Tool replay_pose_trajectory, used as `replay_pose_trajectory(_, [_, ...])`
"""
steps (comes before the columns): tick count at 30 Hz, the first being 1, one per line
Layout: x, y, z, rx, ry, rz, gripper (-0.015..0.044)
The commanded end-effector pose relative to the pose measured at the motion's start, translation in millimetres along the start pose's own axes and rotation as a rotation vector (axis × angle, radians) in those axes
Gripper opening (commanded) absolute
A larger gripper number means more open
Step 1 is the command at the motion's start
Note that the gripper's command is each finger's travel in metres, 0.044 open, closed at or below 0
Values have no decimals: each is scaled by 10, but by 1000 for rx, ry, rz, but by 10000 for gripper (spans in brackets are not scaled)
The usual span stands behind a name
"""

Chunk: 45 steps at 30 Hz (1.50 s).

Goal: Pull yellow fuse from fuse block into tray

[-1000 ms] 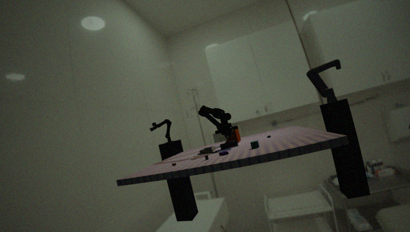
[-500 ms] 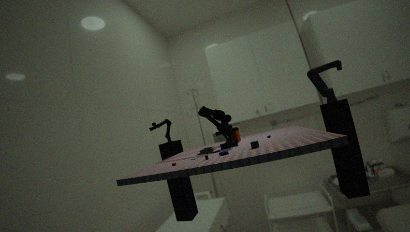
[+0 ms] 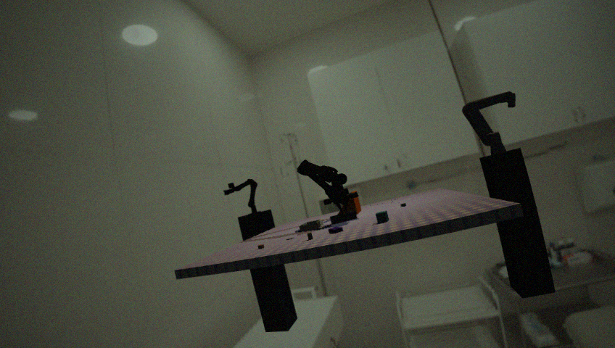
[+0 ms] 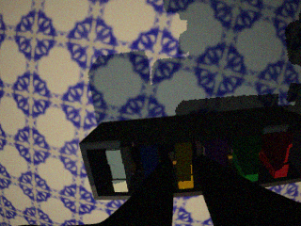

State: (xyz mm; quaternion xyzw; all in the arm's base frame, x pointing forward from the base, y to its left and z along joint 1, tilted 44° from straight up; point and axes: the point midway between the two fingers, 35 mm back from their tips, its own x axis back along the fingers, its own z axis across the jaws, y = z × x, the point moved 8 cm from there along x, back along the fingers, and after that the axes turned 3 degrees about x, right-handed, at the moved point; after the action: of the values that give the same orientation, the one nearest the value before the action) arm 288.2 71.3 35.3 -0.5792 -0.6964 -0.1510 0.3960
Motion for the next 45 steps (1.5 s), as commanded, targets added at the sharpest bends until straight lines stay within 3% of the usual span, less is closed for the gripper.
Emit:
replay_pose_trajectory(1, [-39,-13,0,5,-4,5,74])
replay_pose_trajectory(6, [-39,-13,0,5,-4,5,74])
replay_pose_trajectory(17, [-28,-8,-2,0,0,4,1])
replay_pose_trajectory(45, [91,-2,1,2,0,4,0])
